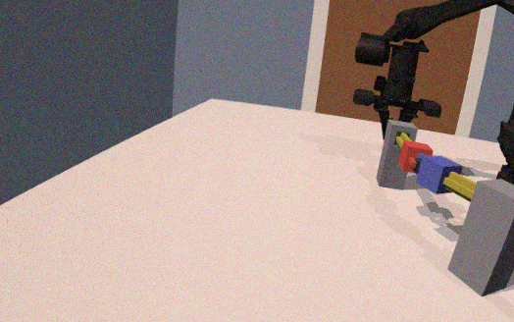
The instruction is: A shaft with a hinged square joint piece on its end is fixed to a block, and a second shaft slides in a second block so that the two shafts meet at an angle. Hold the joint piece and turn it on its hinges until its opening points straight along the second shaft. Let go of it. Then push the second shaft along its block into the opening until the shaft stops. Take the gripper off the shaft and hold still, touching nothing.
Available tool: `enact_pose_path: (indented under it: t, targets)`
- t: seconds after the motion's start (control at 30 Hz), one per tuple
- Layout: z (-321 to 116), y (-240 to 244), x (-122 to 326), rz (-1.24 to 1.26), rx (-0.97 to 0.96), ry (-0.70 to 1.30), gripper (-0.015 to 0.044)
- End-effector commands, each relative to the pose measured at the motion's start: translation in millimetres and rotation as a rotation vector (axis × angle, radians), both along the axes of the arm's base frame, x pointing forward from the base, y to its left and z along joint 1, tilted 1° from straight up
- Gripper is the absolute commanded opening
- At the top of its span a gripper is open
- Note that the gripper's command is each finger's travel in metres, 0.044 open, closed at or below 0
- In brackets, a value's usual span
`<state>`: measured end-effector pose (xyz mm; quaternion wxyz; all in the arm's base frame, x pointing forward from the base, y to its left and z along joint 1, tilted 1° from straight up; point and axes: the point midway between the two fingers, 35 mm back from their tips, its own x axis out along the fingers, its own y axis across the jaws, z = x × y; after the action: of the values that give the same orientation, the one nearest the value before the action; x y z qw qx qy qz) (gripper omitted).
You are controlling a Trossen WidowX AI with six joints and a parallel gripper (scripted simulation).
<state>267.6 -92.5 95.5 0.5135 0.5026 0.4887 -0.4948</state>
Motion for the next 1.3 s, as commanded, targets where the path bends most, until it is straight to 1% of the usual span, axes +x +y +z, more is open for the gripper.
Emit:
enact_pose_path:
  t: [0.0,0.03,0.1,0.13,0.3,0.77,1.13,1.17,1.27]
  targets:
    - [0,0,0,0.002,0.001,0.0,0.0]
    - [0,0,0,0.002,0.001,0.0,0.0]
    - [0,0,0,0.002,0.001,0.0,0.0053]
    - [0,0,0,0.002,0.001,0.0,0.0067]
    - [0,0,0,0.002,0.001,0.0,0.0067]
    - [0,0,0,0.002,0.001,0.0,0.0434]
    - [0,0,0,0.002,0.001,0.0,0.044]
    - [2,0,0,0.002,0.001,0.0,0.044]
    - [27,0,-1,0.002,0.002,-0.002,0.044]
